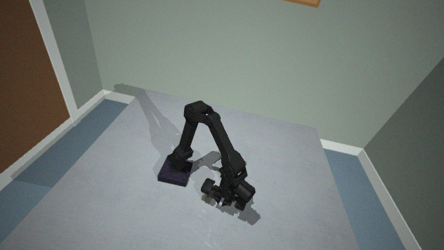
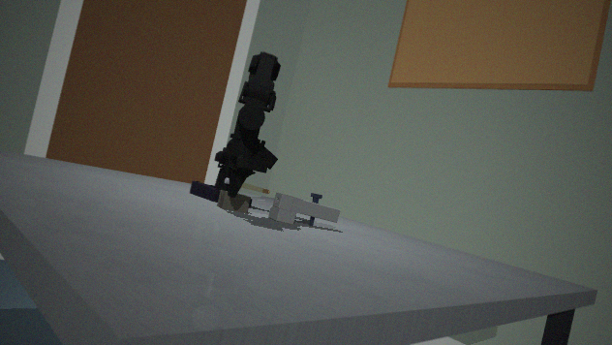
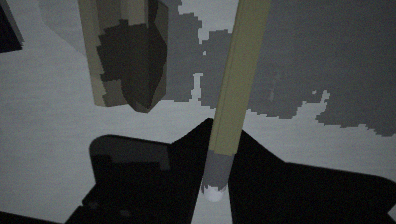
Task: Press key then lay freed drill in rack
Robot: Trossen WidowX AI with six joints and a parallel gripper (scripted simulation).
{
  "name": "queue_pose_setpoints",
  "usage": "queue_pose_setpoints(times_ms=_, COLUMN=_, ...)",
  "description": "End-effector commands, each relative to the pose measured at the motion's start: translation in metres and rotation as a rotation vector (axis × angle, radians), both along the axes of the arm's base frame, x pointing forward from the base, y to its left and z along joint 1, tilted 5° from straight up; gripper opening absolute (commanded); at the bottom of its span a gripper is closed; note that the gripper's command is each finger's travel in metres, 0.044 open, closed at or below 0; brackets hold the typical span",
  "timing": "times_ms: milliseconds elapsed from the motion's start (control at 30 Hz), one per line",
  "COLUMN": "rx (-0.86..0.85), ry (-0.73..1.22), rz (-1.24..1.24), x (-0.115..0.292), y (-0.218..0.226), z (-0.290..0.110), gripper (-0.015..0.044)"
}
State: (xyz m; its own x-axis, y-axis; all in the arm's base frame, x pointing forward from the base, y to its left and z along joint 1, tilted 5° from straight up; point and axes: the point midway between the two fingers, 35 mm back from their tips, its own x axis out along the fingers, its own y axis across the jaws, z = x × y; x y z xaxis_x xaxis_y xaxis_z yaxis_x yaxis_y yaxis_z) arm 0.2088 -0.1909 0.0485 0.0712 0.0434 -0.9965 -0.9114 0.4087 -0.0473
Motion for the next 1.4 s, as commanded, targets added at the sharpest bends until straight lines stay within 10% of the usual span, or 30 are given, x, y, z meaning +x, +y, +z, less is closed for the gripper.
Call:
queue_pose_setpoints(times_ms=0, rx=-0.004, ry=-0.006, rz=0.003, x=0.0, y=0.0, z=0.003, gripper=0.0)
queue_pose_setpoints(times_ms=1367, rx=-0.004, ry=-0.005, rz=0.003, x=-0.001, y=0.001, z=0.014, gripper=0.0)
